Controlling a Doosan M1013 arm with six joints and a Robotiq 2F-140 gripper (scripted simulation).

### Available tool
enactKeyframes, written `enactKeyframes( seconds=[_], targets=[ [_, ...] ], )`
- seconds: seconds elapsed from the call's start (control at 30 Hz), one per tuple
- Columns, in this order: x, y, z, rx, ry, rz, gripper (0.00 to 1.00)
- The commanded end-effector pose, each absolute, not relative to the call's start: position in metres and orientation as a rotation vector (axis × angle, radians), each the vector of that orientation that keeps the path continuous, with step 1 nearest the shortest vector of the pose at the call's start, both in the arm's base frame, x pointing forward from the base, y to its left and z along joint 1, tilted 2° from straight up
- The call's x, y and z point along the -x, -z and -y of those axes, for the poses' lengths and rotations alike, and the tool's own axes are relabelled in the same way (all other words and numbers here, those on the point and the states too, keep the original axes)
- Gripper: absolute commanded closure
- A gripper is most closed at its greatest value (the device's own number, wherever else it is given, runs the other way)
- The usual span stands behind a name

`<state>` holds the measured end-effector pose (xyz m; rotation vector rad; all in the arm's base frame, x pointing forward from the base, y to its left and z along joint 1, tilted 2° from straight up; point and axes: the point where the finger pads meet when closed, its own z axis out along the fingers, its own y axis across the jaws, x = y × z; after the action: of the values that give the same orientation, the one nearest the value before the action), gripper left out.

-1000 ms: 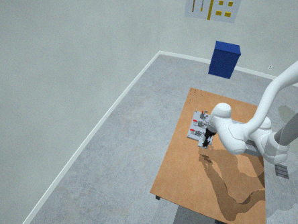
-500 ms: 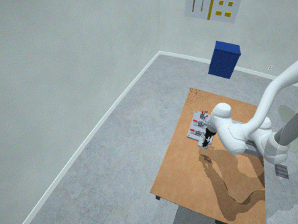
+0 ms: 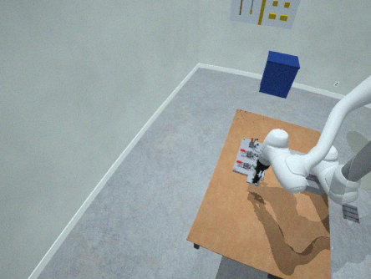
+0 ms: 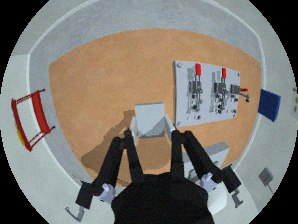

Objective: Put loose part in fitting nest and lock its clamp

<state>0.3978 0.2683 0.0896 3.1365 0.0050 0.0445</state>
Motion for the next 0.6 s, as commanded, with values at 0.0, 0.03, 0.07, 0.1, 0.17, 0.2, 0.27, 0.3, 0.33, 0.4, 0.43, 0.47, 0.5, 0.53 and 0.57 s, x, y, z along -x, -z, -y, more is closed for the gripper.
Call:
enactKeyframes(
  seconds=[0.0,0.03,0.07,0.1,0.17,0.2,0.27,0.3,0.33,0.4,0.43,0.47,0.5,0.53,0.57],
  targets=[
    [-0.397,-0.089,-0.268,-3.137,-0.044,-0.005,0.9],
    [-0.397,-0.089,-0.268,-3.137,-0.044,-0.005,0.9],
    [-0.396,-0.088,-0.268,-3.137,-0.044,-0.005,0.9],
    [-0.395,-0.087,-0.268,-3.137,-0.044,-0.005,0.9],
    [-0.394,-0.086,-0.268,-3.137,-0.044,-0.005,0.9],
    [-0.393,-0.085,-0.268,-3.137,-0.044,-0.005,0.9],
    [-0.391,-0.083,-0.268,-3.137,-0.044,-0.005,0.9],
    [-0.39,-0.082,-0.268,-3.137,-0.044,-0.005,0.9],
    [-0.39,-0.082,-0.268,-3.137,-0.044,-0.005,0.9],
    [-0.388,-0.08,-0.268,-3.137,-0.044,-0.005,0.9],
    [-0.387,-0.079,-0.268,-3.137,-0.044,-0.005,0.9],
    [-0.386,-0.078,-0.268,-3.137,-0.044,-0.005,0.9],
    [-0.385,-0.077,-0.268,-3.137,-0.044,-0.005,0.9],
    [-0.385,-0.077,-0.268,-3.137,-0.044,-0.005,0.9],
    [-0.385,-0.077,-0.268,-3.137,-0.044,-0.005,0.9]
  ],
)
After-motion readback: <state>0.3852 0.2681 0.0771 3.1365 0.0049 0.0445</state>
